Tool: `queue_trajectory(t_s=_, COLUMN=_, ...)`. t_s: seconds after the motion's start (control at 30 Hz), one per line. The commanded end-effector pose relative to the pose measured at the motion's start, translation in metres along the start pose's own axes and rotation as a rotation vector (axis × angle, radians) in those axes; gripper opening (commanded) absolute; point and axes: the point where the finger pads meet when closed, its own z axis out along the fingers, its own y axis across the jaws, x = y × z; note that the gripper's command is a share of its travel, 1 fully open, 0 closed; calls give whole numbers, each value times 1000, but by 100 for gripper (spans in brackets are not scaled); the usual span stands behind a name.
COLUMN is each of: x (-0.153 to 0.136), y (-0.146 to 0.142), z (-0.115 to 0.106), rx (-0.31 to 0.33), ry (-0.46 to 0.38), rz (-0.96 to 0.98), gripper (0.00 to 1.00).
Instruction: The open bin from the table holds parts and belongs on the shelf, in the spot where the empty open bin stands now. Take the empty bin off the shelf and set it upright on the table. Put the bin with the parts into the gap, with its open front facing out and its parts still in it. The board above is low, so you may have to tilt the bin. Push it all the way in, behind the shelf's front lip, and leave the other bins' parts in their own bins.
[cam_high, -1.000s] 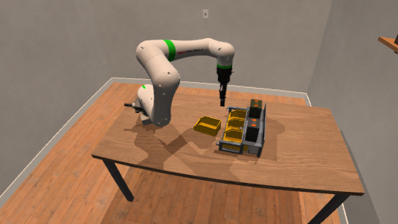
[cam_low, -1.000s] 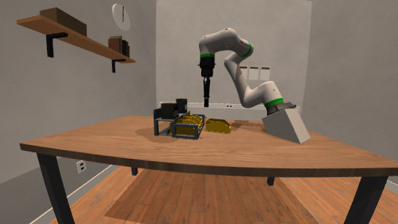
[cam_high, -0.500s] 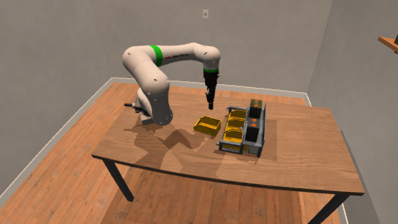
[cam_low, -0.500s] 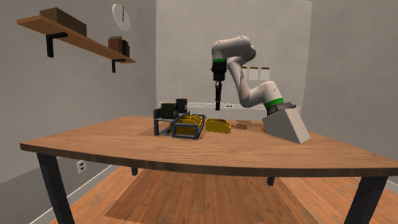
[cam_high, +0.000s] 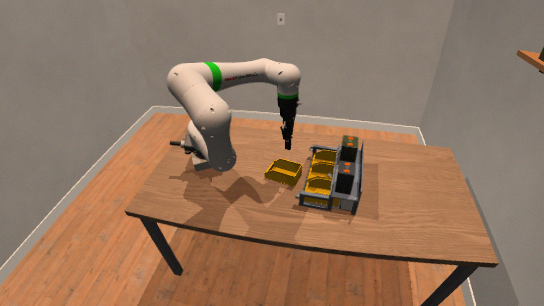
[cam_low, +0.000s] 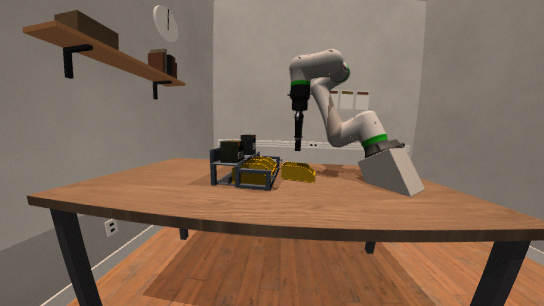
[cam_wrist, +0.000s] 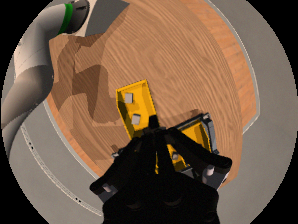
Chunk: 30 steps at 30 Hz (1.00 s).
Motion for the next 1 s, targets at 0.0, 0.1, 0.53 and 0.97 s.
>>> queue_trajectory(t_s=0.0, x=0, y=0, z=-1, rx=-1, ry=-1, rz=0, gripper=10)
queue_trajectory(t_s=0.1, x=0, y=0, z=-1, rx=-1, ry=-1, rz=0, gripper=10)
queue_trajectory(t_s=0.53, x=0, y=0, z=-1, rx=-1, ry=-1, rz=0, gripper=24)
queue_trajectory(t_s=0.97, x=0, y=0, z=-1, rx=-1, ry=-1, rz=0, gripper=24)
